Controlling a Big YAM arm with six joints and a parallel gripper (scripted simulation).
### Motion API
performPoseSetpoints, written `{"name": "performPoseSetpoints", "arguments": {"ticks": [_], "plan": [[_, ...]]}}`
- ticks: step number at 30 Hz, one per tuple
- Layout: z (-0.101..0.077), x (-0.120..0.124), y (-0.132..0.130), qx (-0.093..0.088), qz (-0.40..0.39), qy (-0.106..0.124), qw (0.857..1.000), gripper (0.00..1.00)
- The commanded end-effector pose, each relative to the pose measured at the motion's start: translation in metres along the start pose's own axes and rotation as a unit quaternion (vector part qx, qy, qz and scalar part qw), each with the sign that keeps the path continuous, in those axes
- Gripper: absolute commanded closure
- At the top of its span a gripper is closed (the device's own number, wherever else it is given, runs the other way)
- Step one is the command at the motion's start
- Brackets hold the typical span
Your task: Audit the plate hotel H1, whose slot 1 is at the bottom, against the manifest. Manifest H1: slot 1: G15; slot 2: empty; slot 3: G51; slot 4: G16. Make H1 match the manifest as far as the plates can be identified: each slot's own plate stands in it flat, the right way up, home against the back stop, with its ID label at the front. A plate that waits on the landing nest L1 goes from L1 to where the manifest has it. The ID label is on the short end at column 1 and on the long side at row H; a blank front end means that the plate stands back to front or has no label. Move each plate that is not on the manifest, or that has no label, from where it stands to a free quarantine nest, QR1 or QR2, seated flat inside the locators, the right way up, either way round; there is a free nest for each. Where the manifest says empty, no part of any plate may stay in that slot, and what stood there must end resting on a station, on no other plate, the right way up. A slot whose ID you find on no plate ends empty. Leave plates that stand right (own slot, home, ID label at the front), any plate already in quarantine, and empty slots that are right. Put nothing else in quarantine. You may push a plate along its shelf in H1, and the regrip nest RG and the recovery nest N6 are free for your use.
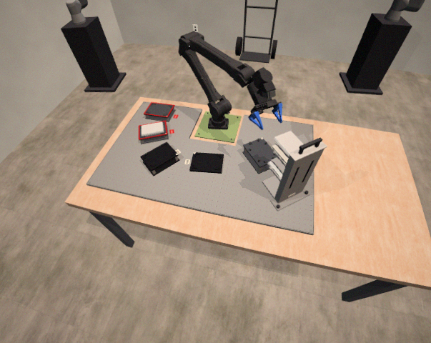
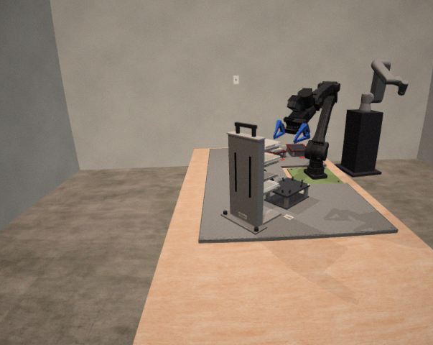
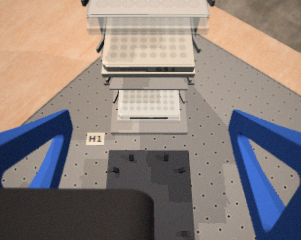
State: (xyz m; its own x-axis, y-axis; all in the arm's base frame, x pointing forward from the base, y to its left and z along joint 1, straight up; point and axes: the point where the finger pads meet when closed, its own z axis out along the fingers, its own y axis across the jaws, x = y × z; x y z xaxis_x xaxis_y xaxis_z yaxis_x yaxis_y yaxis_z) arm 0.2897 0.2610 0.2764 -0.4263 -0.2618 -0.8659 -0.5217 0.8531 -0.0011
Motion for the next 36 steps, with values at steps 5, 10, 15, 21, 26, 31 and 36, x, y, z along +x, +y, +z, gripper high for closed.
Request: {"name": "performPoseSetpoints", "arguments": {"ticks": [5,10,15,21,26,31,36], "plan": [[0.000,-0.005,0.005,-0.006,0.005,-0.015,1.000,0.00],[0.000,0.000,0.005,-0.008,0.007,-0.020,1.000,0.00],[0.007,0.010,0.007,-0.008,0.006,-0.015,1.000,0.00],[0.008,0.015,0.007,-0.008,0.007,-0.018,1.000,0.00],[0.014,0.024,0.007,-0.008,0.006,-0.015,1.000,0.00],[0.017,0.031,0.007,-0.008,0.006,-0.015,1.000,0.00],[0.017,-0.002,0.005,-0.007,0.013,-0.043,0.999,0.00]]}}
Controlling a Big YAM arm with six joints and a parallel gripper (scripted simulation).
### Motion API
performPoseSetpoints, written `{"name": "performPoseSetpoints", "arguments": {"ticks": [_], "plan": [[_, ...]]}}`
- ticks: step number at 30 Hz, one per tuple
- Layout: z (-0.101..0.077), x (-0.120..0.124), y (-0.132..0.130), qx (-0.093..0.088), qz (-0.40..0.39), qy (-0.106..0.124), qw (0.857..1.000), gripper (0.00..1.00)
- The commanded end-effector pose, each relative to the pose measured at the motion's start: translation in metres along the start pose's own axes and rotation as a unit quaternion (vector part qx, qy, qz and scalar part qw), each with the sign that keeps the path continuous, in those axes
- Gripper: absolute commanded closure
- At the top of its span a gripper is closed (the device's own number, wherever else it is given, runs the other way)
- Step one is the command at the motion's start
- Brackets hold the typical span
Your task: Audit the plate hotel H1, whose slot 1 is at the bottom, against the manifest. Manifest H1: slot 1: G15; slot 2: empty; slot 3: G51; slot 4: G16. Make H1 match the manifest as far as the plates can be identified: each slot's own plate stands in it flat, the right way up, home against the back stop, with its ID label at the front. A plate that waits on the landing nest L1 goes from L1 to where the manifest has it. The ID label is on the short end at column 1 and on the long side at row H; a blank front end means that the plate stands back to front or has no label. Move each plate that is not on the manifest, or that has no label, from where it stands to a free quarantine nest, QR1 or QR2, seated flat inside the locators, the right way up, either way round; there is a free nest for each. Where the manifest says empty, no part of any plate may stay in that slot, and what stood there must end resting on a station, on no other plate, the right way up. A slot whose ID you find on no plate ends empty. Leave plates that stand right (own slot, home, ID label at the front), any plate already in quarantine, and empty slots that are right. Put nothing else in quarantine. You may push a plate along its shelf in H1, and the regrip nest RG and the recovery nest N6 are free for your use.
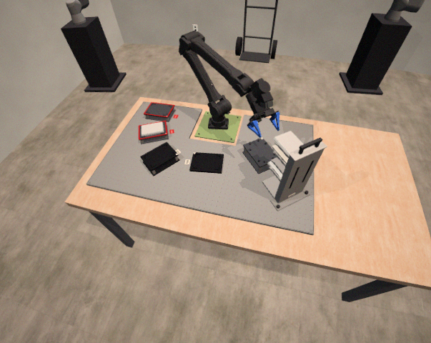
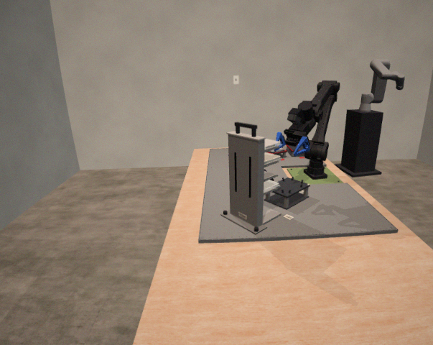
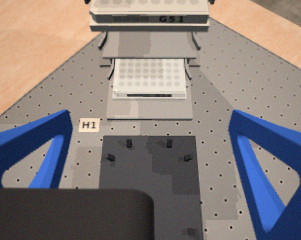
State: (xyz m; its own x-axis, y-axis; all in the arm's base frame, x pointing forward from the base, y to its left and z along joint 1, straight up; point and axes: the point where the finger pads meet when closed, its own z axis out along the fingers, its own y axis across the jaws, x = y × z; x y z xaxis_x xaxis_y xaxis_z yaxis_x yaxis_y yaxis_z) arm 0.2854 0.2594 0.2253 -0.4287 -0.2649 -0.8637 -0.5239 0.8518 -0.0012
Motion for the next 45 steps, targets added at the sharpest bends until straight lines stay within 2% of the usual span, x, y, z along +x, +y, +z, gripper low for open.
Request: {"name": "performPoseSetpoints", "arguments": {"ticks": [1,17,45], "plan": [[-0.005,-0.048,0.004,-0.006,0.013,-0.045,0.999,0.00],[0.019,-0.062,0.002,-0.003,0.009,-0.048,0.999,0.00],[0.019,-0.064,0.002,-0.004,0.012,-0.050,0.999,0.00]]}}
